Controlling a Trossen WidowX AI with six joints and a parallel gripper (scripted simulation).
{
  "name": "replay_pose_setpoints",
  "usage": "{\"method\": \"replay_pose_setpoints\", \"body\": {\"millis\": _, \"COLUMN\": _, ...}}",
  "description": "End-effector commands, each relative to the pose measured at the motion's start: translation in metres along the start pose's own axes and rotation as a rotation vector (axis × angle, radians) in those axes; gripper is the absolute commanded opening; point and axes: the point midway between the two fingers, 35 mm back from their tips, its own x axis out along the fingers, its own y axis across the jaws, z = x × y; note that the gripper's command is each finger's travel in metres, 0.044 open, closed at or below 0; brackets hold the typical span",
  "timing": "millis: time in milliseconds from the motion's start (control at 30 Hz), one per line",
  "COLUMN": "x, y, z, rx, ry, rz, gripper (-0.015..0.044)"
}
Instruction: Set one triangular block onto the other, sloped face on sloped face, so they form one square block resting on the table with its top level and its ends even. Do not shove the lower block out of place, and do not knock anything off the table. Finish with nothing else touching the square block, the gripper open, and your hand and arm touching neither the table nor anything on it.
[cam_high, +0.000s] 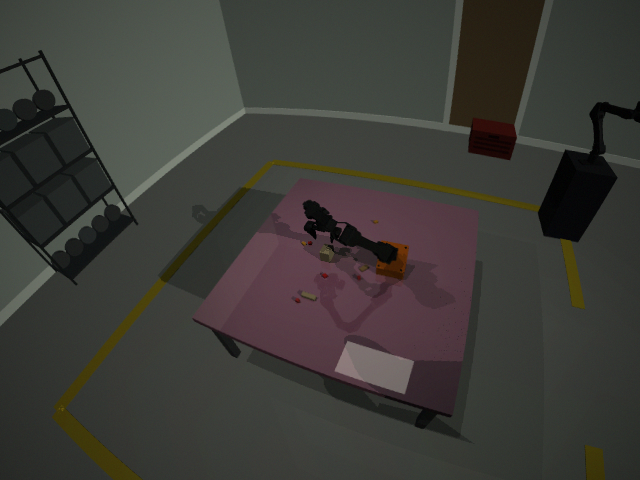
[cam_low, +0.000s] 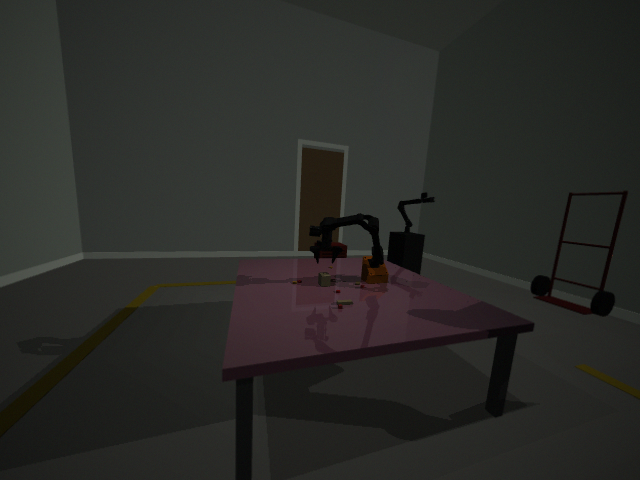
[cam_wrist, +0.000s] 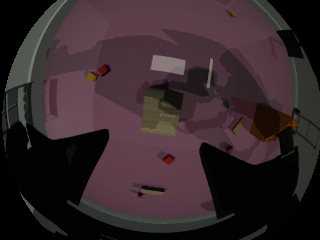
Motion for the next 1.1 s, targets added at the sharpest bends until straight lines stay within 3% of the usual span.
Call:
{"method": "replay_pose_setpoints", "body": {"millis": 0, "x": -0.0156, "y": -0.0037, "z": -0.0016, "rx": -0.005, "ry": -0.001, "rz": -0.013, "gripper": 0.0440}}
{"method": "replay_pose_setpoints", "body": {"millis": 1067, "x": -0.0093, "y": -0.0008, "z": -0.0002, "rx": 0.000, "ry": 0.000, "rz": 0.004, "gripper": 0.0440}}
